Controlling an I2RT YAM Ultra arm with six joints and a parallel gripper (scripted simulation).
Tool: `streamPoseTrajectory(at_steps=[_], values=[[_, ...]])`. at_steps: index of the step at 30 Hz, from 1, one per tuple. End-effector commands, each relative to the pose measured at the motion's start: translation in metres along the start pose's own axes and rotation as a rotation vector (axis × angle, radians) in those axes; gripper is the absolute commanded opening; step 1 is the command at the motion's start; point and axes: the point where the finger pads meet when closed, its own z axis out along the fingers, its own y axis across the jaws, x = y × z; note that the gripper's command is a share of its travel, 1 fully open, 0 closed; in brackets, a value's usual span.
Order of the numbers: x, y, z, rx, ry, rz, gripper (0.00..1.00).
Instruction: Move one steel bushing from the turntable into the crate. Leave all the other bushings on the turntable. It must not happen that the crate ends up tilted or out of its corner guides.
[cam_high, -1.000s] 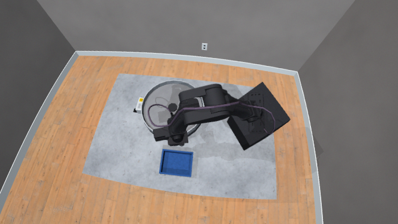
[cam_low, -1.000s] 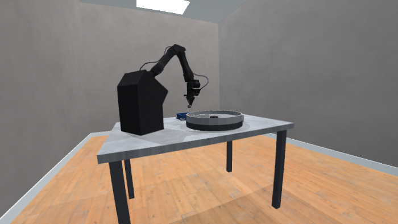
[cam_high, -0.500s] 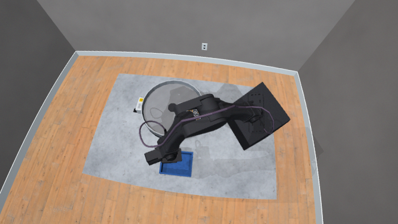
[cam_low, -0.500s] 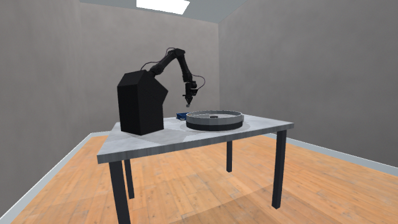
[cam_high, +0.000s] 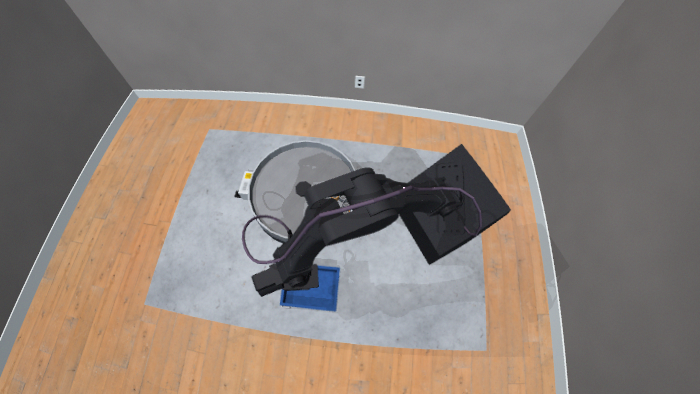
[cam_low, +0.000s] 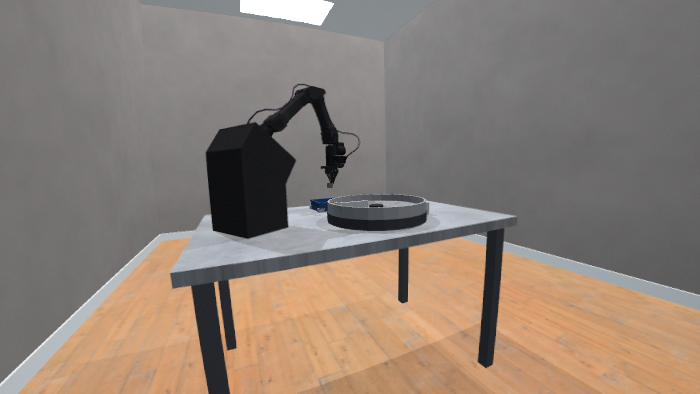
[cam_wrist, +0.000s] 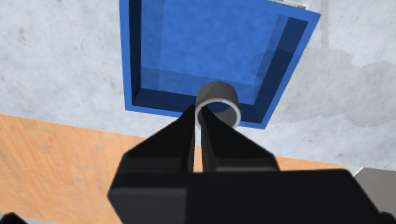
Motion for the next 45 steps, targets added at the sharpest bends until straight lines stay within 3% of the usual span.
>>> streamPoseTrajectory(at_steps=[1,35,38,45], values=[[0.001,0.009,-0.009,-0.015,-0.01,0.006,0.0],[0.006,0.006,-0.003,0.0,-0.011,0.001,0.0],[0.01,0.015,-0.015,-0.028,0.0,0.0,0.0],[0.011,0.015,-0.015,-0.029,0.0,-0.002,0.0]])
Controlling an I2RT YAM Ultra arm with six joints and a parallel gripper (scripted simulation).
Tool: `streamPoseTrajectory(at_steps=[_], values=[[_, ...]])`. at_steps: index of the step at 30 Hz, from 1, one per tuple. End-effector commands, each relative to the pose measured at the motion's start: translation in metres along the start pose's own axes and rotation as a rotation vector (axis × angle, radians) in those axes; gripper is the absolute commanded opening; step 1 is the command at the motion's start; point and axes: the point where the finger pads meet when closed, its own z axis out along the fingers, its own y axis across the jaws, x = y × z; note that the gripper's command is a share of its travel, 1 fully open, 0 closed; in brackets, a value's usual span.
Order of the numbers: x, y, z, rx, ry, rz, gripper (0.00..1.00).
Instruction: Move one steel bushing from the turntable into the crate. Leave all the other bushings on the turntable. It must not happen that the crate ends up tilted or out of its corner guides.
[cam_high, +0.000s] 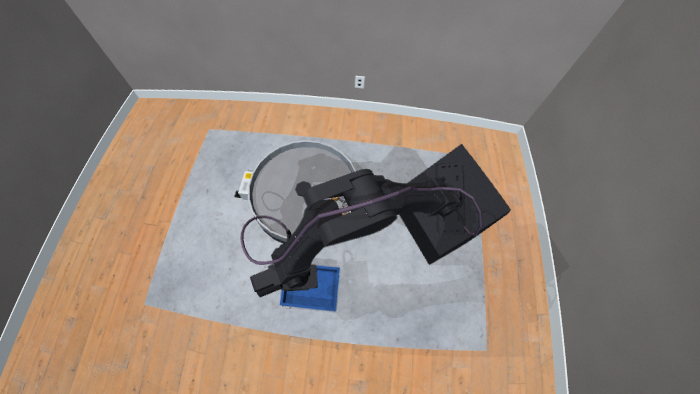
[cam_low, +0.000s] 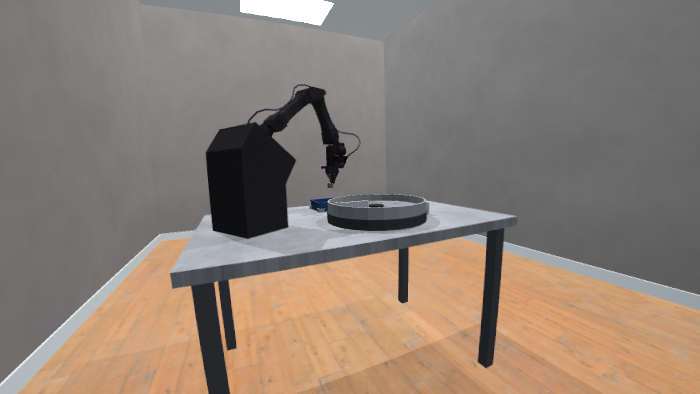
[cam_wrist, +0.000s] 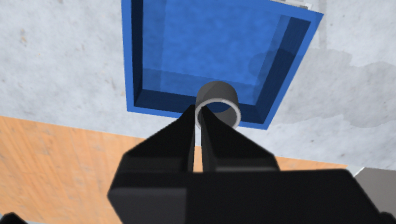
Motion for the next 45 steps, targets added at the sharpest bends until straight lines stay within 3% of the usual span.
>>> streamPoseTrajectory(at_steps=[1,45], values=[[0.0102,0.0124,-0.0165,-0.033,0.006,-0.007,0.0],[0.0091,0.0107,-0.0126,-0.025,-0.001,-0.002,0.0]])
